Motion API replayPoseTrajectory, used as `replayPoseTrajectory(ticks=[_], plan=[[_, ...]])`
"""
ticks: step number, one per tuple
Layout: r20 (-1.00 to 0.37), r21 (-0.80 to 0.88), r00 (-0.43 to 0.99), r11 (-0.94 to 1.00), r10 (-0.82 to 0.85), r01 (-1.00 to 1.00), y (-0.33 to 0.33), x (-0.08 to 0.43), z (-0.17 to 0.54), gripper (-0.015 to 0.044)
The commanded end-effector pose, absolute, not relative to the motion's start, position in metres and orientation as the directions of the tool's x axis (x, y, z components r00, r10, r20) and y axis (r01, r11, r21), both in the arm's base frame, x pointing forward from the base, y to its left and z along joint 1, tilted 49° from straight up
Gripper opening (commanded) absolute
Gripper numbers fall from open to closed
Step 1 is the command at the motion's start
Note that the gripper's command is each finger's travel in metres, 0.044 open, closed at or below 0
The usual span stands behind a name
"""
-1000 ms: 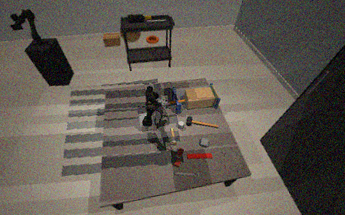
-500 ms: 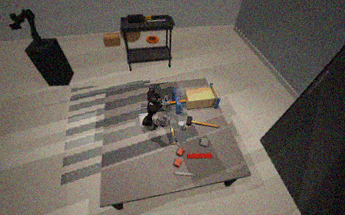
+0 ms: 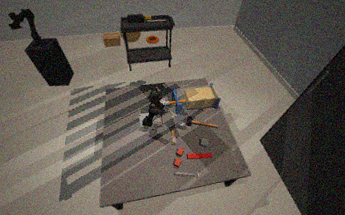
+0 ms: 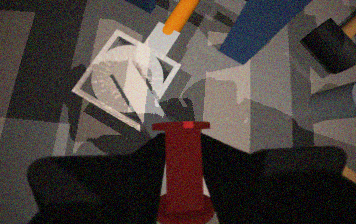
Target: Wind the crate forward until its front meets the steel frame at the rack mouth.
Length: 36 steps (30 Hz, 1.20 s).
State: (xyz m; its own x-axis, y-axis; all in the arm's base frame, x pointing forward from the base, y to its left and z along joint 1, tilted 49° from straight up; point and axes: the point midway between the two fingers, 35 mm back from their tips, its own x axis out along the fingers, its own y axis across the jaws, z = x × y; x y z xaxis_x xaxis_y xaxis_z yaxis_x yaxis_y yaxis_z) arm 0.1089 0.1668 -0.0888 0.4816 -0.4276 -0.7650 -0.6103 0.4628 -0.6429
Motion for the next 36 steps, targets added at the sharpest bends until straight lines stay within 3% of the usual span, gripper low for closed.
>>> replayPoseTrajectory(ticks=[1, 36], plan=[[-0.756, -0.653, 0.489, 0.463, -0.435, -0.599, 0.163, 0.119, -0.088, 0.0], [-0.754, -0.656, 0.491, 0.463, -0.435, -0.597, 0.168, 0.161, -0.082, 0.0]])
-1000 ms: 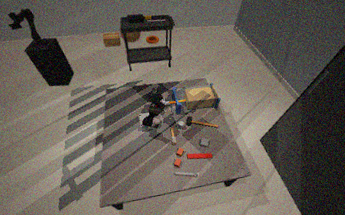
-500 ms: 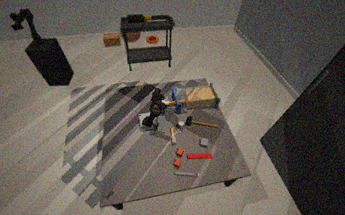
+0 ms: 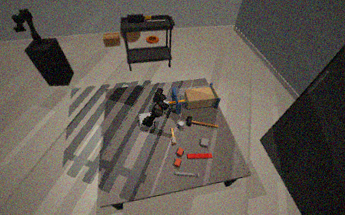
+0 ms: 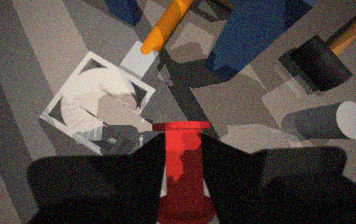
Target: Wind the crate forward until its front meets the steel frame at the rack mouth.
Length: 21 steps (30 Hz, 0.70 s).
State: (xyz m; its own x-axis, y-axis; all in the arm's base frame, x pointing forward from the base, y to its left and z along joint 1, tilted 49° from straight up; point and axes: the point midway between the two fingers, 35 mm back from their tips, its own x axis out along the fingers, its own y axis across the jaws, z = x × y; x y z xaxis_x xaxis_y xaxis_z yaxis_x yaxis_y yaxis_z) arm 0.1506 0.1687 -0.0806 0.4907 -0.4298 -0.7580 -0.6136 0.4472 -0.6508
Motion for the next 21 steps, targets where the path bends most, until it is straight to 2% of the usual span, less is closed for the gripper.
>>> replayPoseTrajectory(ticks=[1, 21], plan=[[-0.754, -0.656, 0.491, 0.463, -0.435, -0.597, 0.168, 0.162, -0.082, 0.0], [-0.754, -0.656, 0.492, 0.463, -0.435, -0.596, 0.176, 0.185, -0.085, 0.0]])
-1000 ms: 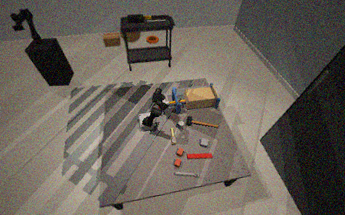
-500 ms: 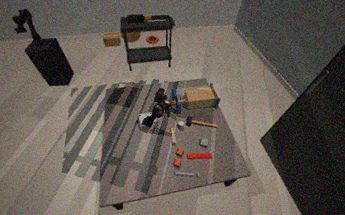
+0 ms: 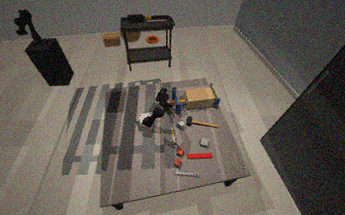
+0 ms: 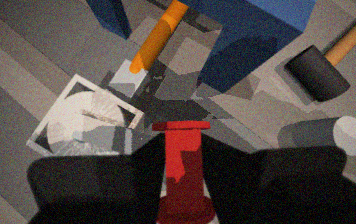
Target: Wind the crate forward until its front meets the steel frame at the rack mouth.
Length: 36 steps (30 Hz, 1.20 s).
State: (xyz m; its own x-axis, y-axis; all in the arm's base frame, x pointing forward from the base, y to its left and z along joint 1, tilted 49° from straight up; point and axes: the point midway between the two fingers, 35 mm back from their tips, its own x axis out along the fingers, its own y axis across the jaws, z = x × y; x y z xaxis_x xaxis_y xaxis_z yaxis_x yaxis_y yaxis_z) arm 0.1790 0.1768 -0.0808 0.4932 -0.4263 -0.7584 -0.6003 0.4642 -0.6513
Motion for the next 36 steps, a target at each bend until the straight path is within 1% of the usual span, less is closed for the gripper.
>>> replayPoseTrajectory(ticks=[1, 36], plan=[[-0.754, -0.656, 0.492, 0.463, -0.435, -0.596, 0.177, 0.187, -0.085, 0.0], [-0.753, -0.657, 0.494, 0.464, -0.434, -0.594, 0.199, 0.219, -0.1, 0.0]])
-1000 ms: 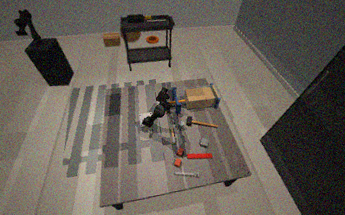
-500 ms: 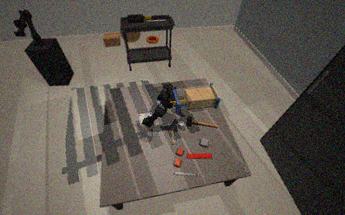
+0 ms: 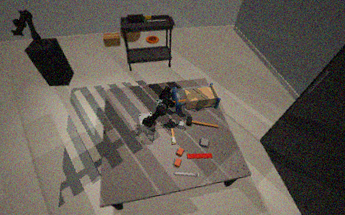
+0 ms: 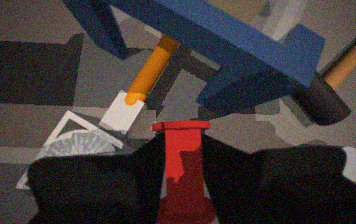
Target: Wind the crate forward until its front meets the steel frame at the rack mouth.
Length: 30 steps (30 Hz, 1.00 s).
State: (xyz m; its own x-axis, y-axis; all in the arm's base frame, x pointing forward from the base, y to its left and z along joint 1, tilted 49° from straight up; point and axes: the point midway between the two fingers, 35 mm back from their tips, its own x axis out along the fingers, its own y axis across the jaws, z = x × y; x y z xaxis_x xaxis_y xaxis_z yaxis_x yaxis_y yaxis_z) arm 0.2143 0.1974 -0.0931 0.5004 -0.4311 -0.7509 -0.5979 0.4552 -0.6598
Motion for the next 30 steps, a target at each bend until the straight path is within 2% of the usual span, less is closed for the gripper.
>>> replayPoseTrajectory(ticks=[1, 30], plan=[[-0.753, -0.657, 0.494, 0.464, -0.434, -0.594, 0.2, 0.22, -0.101, 0.0], [-0.753, -0.657, 0.495, 0.465, -0.433, -0.594, 0.224, 0.237, -0.121, 0.0]])
